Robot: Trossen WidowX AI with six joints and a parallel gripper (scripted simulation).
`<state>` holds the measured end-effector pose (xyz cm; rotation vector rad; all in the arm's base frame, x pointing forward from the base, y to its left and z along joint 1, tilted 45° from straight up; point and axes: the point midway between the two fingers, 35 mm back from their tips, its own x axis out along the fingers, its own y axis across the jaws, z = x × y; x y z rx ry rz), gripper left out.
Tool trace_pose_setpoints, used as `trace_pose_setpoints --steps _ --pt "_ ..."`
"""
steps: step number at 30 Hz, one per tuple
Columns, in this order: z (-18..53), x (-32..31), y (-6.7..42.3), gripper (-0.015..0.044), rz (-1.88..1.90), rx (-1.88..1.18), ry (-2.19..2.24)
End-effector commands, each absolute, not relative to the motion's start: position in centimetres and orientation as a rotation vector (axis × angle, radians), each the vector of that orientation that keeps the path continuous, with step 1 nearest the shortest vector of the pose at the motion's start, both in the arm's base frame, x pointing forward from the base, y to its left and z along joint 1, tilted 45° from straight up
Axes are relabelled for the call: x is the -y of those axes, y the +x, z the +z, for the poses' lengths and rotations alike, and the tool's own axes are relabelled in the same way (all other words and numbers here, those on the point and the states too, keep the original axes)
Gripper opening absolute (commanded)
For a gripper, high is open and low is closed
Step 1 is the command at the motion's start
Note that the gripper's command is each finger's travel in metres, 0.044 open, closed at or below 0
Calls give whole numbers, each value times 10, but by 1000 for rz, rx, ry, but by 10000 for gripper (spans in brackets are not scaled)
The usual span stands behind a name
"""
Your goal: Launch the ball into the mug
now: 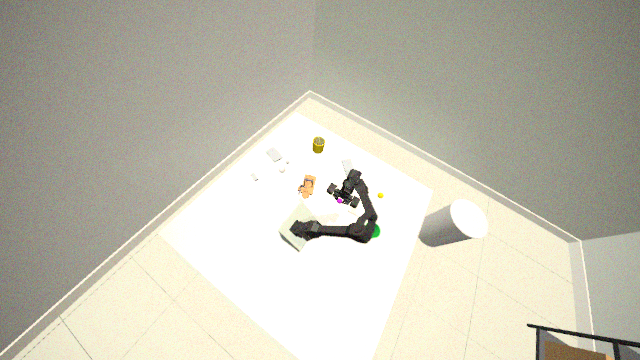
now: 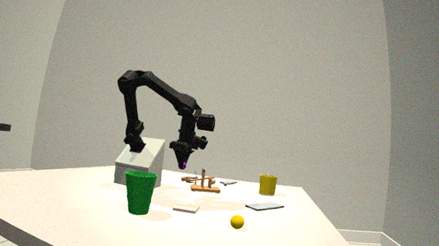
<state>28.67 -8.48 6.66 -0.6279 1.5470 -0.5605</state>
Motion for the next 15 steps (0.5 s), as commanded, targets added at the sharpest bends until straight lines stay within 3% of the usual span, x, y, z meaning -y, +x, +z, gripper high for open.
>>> trace_pose_setpoints --steps 1,15 --pt "51 69 291 0 -533 -1577 -637" --pt "-2 23 289 0 -474 -1696 -697"
